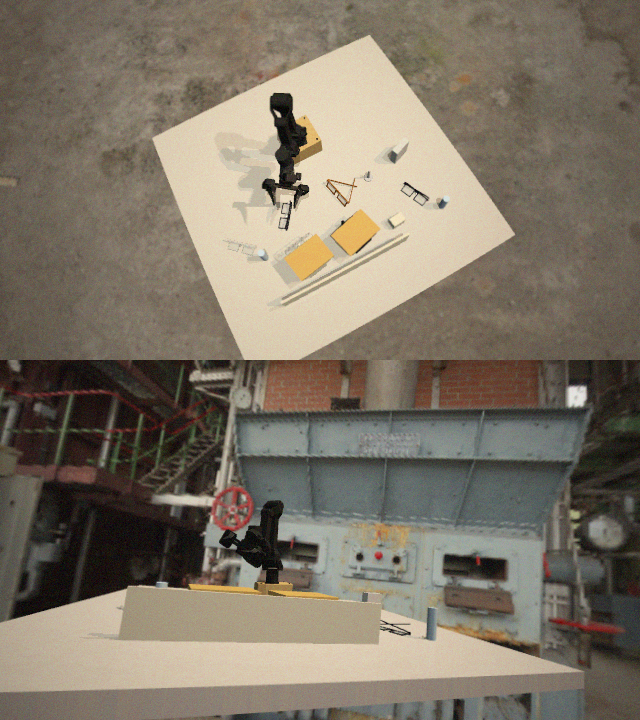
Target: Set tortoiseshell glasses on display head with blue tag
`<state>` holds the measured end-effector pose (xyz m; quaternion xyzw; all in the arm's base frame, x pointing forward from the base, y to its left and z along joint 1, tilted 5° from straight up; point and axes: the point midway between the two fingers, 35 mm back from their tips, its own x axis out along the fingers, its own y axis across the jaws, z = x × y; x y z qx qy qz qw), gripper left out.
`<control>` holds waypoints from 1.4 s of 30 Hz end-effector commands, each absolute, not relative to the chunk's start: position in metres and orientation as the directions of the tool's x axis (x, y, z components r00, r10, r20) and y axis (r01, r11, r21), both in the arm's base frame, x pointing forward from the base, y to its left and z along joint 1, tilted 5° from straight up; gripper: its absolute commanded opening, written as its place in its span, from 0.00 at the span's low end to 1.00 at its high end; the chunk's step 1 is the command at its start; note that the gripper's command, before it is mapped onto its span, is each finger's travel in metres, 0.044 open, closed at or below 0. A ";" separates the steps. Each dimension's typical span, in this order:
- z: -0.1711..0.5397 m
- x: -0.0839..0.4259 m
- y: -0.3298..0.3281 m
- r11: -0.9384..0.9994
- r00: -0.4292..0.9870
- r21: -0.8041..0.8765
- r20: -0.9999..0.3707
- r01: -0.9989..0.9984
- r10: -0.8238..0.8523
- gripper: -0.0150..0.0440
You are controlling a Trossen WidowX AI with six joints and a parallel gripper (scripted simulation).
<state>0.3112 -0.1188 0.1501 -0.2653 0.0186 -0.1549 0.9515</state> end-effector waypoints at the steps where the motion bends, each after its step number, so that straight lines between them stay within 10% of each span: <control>1: 0.150 0.311 -0.119 0.811 0.951 -0.511 0.047 0.285 -0.305 0.98; 8: 0.150 0.311 -0.119 0.811 0.951 -0.511 0.047 0.285 -0.305 1.00; 17: 0.067 0.363 -0.049 0.953 0.893 -0.298 -0.440 -0.050 -0.091 0.60; 29: 0.007 0.334 0.047 0.957 0.498 -0.095 -0.865 -0.275 0.057 0.59; 42: 0.011 0.251 0.095 0.919 0.030 -0.073 -0.997 -0.387 -0.066 0.59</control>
